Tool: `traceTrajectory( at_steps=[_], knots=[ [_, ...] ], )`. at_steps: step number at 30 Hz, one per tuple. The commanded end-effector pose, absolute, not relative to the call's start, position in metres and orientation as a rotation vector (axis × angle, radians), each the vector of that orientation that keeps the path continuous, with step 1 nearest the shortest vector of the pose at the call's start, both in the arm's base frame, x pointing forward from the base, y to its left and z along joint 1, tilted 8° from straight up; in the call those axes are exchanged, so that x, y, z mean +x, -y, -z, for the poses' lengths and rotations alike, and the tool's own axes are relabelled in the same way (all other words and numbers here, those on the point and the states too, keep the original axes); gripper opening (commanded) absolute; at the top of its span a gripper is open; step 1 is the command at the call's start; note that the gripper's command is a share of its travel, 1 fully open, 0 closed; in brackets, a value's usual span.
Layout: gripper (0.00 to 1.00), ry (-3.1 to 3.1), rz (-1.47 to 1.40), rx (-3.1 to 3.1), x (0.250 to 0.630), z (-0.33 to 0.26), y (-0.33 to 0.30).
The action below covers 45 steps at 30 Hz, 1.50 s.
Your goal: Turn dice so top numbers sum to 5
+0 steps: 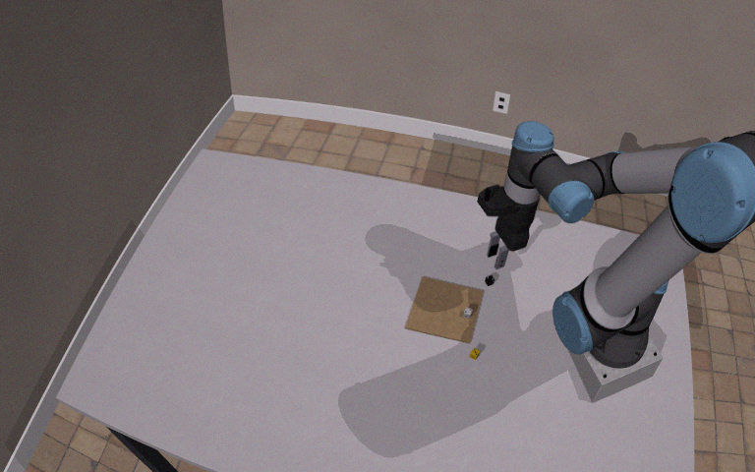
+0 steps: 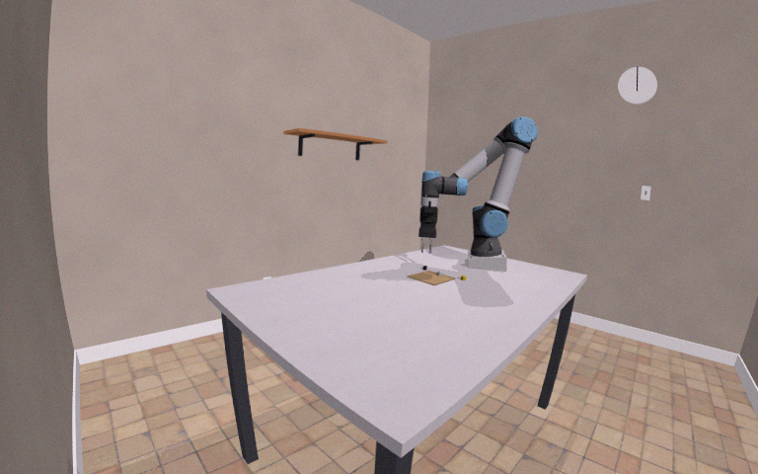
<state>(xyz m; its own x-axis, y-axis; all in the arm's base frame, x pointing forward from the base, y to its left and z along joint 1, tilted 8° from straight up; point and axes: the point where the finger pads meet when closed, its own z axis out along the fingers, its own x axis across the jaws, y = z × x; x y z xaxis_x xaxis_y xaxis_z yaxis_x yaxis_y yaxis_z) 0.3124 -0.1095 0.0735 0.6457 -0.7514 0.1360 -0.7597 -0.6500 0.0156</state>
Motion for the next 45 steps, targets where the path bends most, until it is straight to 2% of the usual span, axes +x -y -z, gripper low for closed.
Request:
traceTrajectory(
  at_steps=[1, 45],
  knots=[
    [0.64, 1.28, -0.182, 2.784, 0.313, -0.073, 0.11],
    [0.64, 1.281, -0.182, 2.784, 0.317, -0.026, 0.114]
  ],
)
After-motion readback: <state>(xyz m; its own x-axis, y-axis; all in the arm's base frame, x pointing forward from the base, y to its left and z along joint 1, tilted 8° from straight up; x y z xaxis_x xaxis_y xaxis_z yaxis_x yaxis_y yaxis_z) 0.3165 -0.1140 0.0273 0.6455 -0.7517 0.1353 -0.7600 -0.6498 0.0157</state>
